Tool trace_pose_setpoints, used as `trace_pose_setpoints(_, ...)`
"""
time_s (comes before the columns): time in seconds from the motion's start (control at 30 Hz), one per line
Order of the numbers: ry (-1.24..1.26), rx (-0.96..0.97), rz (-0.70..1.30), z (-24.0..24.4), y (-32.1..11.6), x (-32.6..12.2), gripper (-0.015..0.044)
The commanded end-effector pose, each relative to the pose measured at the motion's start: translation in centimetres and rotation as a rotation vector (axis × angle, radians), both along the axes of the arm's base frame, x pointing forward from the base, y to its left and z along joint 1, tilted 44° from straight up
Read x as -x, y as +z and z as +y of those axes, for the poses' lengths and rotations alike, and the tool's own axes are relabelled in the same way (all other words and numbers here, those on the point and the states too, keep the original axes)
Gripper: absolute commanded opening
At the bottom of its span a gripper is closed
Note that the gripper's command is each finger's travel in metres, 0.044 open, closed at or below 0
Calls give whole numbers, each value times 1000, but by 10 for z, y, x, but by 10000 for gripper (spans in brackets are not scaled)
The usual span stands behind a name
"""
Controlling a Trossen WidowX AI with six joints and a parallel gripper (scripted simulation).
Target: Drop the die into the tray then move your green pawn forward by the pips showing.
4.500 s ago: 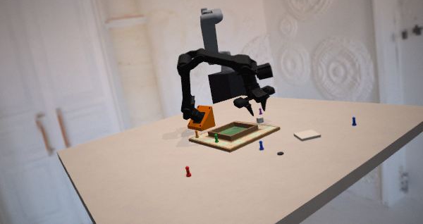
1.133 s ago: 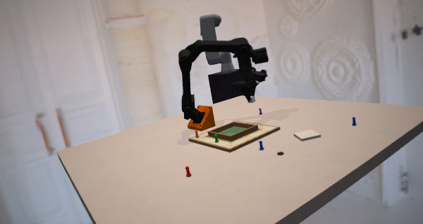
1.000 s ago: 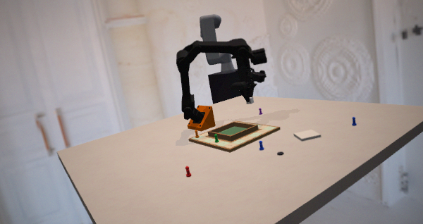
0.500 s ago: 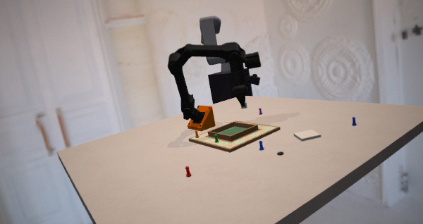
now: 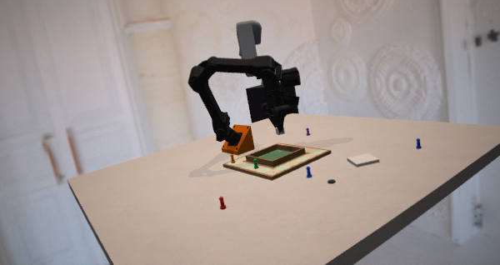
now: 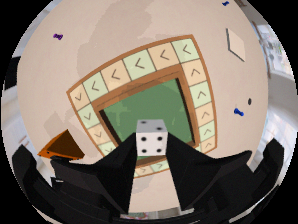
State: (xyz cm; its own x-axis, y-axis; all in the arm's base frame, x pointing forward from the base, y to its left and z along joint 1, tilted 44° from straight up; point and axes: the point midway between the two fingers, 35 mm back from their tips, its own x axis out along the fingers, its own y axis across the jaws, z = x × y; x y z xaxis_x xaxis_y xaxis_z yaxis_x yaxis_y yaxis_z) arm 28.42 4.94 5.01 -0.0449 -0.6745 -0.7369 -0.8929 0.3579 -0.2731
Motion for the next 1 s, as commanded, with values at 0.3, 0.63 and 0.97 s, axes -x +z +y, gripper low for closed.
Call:
trace_pose_setpoints(0.3,241,0,232,-33,14,9,0)
trace_pose_setpoints(0.63,220,-189,241,-37,7,16,0)
trace_pose_setpoints(0.97,245,-521,179,-38,1,21,0)
